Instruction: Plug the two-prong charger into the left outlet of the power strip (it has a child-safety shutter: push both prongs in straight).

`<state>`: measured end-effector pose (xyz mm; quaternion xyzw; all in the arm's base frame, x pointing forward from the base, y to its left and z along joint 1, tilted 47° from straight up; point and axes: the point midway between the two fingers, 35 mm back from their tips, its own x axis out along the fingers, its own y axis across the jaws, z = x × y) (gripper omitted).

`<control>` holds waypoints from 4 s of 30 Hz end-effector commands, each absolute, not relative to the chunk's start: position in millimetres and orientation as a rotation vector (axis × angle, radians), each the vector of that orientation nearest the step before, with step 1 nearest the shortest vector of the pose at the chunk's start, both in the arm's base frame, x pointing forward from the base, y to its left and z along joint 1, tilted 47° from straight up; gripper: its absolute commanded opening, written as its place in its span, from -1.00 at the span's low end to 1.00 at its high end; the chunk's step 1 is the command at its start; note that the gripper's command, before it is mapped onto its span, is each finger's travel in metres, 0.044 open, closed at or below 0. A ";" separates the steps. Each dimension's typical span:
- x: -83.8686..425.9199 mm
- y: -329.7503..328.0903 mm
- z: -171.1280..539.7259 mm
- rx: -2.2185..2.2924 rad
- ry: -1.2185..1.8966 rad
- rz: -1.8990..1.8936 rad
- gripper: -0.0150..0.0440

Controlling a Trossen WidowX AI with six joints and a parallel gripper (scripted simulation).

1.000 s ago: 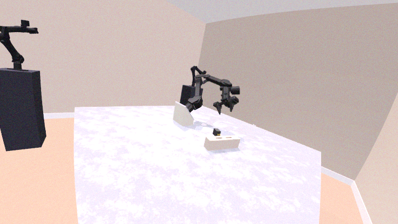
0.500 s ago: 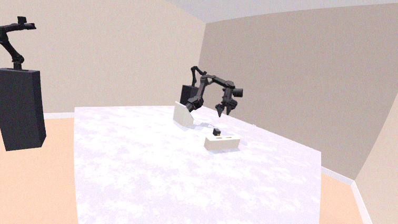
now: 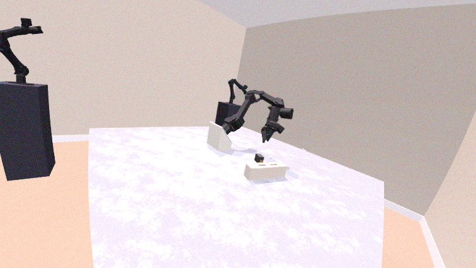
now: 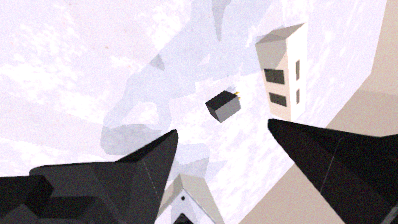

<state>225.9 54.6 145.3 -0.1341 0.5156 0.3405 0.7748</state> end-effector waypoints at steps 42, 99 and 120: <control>256.2 29.8 83.0 0.873 1.593 0.395 1.00; 264.3 71.5 36.5 0.964 1.616 0.360 0.64; 262.8 55.4 50.3 0.964 1.618 0.356 -0.49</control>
